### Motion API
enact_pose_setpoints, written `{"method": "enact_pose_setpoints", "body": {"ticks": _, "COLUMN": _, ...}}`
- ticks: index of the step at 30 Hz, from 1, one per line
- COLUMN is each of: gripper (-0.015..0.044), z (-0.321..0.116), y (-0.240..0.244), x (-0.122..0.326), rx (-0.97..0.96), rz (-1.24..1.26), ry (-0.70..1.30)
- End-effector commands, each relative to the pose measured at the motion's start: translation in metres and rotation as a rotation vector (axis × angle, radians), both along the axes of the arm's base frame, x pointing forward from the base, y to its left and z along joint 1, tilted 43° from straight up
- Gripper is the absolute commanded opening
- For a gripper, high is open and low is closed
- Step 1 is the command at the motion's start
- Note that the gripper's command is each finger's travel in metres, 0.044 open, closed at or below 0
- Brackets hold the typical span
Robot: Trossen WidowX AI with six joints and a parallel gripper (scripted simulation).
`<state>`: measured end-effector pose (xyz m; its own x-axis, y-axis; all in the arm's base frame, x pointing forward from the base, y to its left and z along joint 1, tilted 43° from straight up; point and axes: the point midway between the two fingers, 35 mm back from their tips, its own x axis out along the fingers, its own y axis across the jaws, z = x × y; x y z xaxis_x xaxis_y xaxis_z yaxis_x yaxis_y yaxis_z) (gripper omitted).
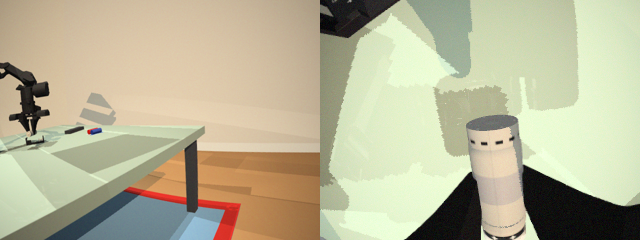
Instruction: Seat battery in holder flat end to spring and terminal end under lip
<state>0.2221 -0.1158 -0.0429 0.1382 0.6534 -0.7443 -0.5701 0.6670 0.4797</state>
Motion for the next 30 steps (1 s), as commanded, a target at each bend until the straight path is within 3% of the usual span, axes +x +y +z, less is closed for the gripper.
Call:
{"method": "enact_pose_setpoints", "body": {"ticks": 1, "gripper": 0.0083, "z": 0.015, "y": 0.005, "x": 0.014, "rx": 0.017, "rz": -0.128, "ry": 0.103}}
{"method": "enact_pose_setpoints", "body": {"ticks": 30, "gripper": 0.0083, "z": 0.103, "y": 0.073, "x": 0.066, "rx": 0.154, "rz": -0.866, "ry": 0.765}}
